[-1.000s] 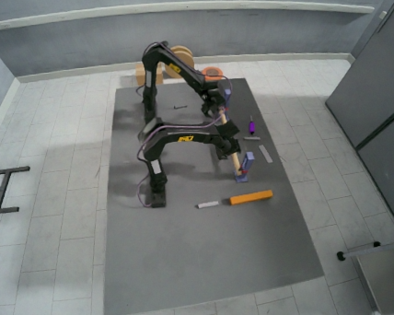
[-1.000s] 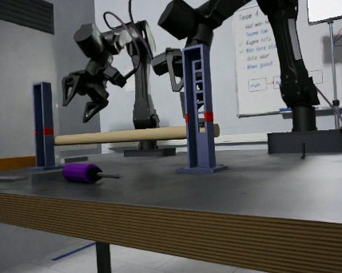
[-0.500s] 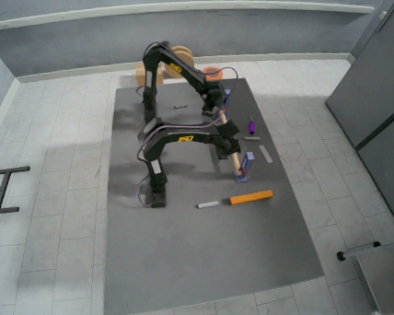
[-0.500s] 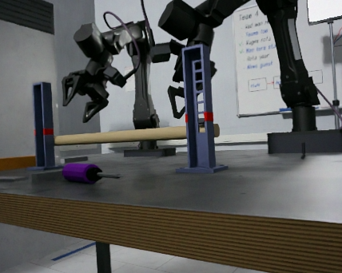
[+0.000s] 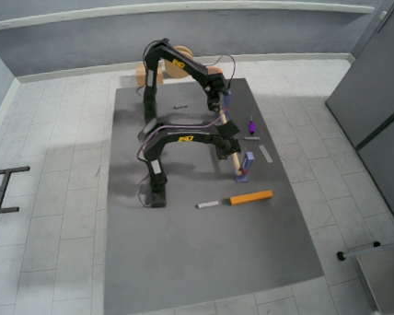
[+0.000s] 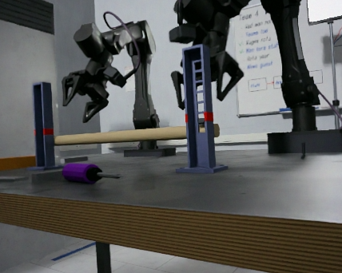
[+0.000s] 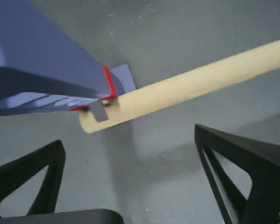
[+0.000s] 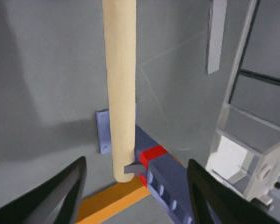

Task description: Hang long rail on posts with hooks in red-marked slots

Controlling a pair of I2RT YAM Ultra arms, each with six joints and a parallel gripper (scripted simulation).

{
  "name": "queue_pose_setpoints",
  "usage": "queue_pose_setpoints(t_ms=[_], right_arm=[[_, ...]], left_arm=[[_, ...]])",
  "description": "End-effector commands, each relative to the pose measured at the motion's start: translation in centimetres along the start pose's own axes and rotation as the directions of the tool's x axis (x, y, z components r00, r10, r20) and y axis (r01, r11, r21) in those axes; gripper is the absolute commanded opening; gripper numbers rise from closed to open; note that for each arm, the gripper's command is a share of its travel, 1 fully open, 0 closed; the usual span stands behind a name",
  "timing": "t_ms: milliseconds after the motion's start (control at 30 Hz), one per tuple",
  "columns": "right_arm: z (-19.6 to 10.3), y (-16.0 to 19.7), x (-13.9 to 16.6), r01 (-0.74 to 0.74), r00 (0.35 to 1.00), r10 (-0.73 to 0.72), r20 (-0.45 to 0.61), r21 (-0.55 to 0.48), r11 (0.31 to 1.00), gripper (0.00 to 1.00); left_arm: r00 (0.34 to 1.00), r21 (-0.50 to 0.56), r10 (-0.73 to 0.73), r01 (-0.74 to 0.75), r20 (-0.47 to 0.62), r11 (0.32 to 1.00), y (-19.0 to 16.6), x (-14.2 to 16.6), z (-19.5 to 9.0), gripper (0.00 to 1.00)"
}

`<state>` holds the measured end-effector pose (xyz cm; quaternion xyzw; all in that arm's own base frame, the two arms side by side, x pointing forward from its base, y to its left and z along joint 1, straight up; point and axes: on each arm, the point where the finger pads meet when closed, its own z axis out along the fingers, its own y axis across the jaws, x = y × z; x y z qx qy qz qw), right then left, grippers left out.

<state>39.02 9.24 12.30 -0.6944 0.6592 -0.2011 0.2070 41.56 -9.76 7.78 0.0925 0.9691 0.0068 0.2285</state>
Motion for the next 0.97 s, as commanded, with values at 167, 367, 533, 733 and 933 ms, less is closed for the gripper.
queue_pose_setpoints(t_ms=[167, 367, 533, 733, 933], right_arm=[[-0.1, -0.2, -0.1, -0.004, 1.000, 0.004, 0.006, 0.008, 1.000, 0.75], [-0.1, -0.2, -0.1, -0.004, 1.000, 0.004, 0.006, 0.008, 1.000, 0.75], [-0.1, -0.2, -0.1, -0.004, 1.000, 0.004, 0.006, 0.008, 1.000, 0.75], [-0.1, -0.2, -0.1, -0.004, 1.000, 0.004, 0.006, 0.008, 1.000, 0.75], [-0.1, -0.2, -0.1, -0.004, 1.000, 0.004, 0.006, 0.008, 1.000, 0.75]], left_arm=[[0.988, -0.010, -0.144, 0.144, 0.062, 0.989, 4.0, -2.1, -1.2, 1.00], [0.989, -0.009, -0.137, 0.138, 0.050, 0.990, 3.8, -1.8, -1.2, 1.00], [0.989, -0.009, -0.137, 0.138, 0.050, 0.990, 3.8, -1.8, -1.2, 1.00], [0.989, -0.009, -0.137, 0.138, 0.050, 0.990, 3.8, -1.8, -1.2, 1.00], [0.989, -0.009, -0.137, 0.138, 0.050, 0.990, 3.8, -1.8, -1.2, 1.00]])
